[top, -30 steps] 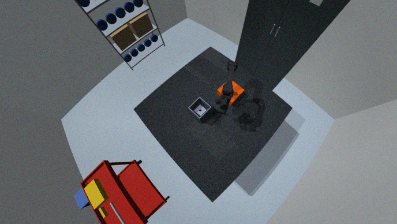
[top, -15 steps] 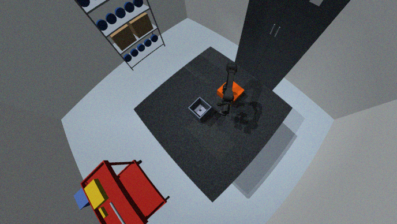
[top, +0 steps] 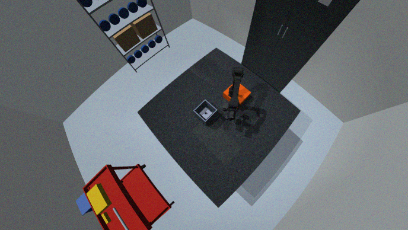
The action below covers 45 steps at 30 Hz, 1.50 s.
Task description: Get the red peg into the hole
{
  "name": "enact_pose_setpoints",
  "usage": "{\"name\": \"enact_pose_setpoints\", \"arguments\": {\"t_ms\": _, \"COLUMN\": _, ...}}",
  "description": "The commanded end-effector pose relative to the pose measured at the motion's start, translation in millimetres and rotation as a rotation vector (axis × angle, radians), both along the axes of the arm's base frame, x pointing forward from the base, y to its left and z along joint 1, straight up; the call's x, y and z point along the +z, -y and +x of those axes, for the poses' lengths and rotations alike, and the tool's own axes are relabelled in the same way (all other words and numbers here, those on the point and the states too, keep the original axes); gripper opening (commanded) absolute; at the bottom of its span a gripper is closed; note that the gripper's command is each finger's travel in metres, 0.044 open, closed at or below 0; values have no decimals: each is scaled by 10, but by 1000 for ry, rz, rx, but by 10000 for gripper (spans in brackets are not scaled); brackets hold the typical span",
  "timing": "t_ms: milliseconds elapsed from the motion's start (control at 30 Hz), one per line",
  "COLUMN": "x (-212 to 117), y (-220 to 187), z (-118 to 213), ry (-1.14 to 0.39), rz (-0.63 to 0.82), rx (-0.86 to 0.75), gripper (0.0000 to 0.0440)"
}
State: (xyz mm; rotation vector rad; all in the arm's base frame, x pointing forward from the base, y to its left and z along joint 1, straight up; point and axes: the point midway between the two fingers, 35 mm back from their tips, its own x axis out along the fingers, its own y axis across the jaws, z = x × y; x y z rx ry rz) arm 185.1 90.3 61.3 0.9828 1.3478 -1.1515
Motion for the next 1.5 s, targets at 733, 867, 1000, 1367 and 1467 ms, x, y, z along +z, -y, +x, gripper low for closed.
{"name": "enact_pose_setpoints", "arguments": {"t_ms": 733, "x": -699, "y": 118, "z": -26, "ry": 23, "rz": -69, "rx": -14, "gripper": 370}}
{"name": "enact_pose_setpoints", "arguments": {"t_ms": 867, "x": -773, "y": 89, "z": 6, "ry": 29, "rz": -64, "rx": -6, "gripper": 281}}
{"name": "enact_pose_setpoints", "arguments": {"t_ms": 1000, "x": -844, "y": 51, "z": 44, "ry": 34, "rz": -52, "rx": 10, "gripper": 181}}
{"name": "enact_pose_setpoints", "arguments": {"t_ms": 1367, "x": -872, "y": -27, "z": 184, "ry": 72, "rz": -16, "rx": 57, "gripper": 9}}
{"name": "enact_pose_setpoints", "arguments": {"t_ms": 1467, "x": -810, "y": -24, "z": 223, "ry": 92, "rz": -12, "rx": 49, "gripper": 5}}
